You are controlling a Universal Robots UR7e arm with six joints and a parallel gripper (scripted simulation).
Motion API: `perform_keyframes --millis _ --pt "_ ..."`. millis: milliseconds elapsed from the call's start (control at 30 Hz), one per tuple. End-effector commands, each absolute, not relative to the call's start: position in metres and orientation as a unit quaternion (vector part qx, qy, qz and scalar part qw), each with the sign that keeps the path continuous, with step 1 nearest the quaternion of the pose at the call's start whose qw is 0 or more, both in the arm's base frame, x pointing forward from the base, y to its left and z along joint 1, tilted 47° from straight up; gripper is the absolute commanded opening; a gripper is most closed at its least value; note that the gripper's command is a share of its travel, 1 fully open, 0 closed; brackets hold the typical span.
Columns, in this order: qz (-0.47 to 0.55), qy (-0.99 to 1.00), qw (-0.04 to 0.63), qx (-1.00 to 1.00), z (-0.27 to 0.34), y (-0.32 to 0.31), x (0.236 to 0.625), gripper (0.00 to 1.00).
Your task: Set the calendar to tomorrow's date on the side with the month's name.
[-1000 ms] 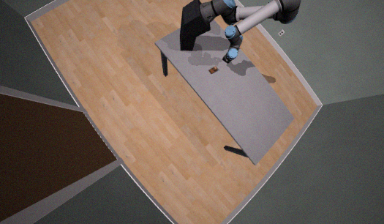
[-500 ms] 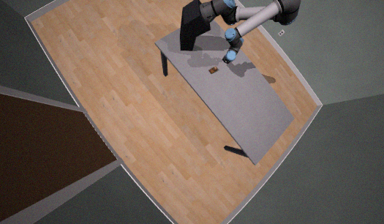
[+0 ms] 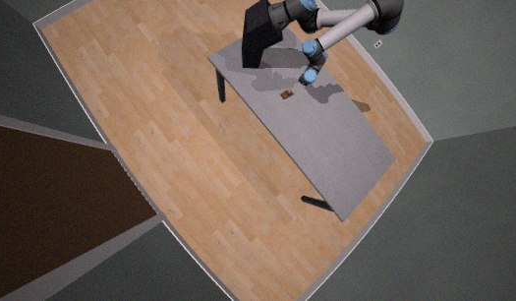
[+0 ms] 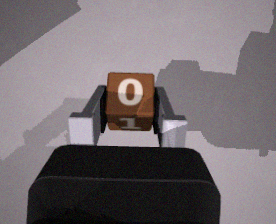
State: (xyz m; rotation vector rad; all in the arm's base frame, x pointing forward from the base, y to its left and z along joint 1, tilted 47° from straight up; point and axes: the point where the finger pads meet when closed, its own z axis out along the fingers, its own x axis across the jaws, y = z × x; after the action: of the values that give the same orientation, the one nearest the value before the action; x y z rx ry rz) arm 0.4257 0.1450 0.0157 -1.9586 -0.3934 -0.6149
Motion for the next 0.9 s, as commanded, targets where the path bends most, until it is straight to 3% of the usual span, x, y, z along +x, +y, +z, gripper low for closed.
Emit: perform_keyframes --millis 0,867 --pt "-0.251 -0.168 0.512 -0.804 0.0143 0.1447 0.4259 0.60" --pt "-0.234 -0.191 0.588 -0.750 0.0132 0.1440 0.4270 0.60"
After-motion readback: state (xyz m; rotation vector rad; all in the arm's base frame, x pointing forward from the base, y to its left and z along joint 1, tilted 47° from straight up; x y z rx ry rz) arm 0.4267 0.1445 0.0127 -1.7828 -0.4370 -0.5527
